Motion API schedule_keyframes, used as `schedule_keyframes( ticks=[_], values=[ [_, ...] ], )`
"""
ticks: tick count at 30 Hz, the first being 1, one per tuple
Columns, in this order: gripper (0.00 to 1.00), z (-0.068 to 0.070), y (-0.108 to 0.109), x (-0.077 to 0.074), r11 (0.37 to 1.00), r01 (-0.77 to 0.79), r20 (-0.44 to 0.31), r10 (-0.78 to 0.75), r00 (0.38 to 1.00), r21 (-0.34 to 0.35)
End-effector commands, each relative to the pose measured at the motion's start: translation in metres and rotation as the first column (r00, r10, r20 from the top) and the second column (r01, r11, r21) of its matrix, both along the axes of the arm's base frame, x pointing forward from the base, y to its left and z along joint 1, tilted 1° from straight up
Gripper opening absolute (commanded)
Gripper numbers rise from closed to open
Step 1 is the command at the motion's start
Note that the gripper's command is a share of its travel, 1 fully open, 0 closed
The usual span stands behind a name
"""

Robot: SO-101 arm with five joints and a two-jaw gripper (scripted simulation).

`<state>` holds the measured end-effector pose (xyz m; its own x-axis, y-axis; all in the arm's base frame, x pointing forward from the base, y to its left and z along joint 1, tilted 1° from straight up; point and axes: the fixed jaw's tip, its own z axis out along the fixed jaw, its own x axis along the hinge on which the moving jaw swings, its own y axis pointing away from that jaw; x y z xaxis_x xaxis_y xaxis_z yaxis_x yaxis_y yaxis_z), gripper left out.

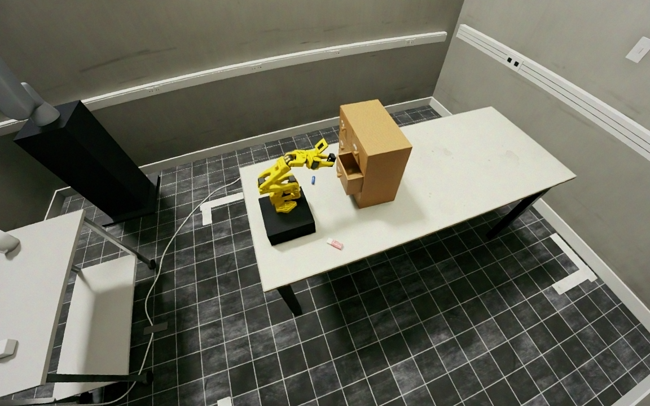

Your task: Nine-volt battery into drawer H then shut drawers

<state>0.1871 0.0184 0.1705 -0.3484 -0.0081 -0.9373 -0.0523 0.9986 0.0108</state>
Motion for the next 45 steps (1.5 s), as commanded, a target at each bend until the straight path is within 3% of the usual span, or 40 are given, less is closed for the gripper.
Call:
schedule_keyframes(
  ticks=[1,30,38,45],
  values=[
    [0.0,-0.001,0.0,0.001,1.0,-0.001,0.003,0.001,1.0,-0.007],
    [0.0,-0.001,0.0,0.001,1.0,-0.001,0.003,0.001,1.0,-0.007],
    [0.0,0.002,0.0,0.037,1.0,0.005,0.003,-0.005,1.0,-0.008],
    [0.0,-0.007,0.0,0.07,1.0,0.01,0.003,-0.01,1.0,-0.01]
  ],
)
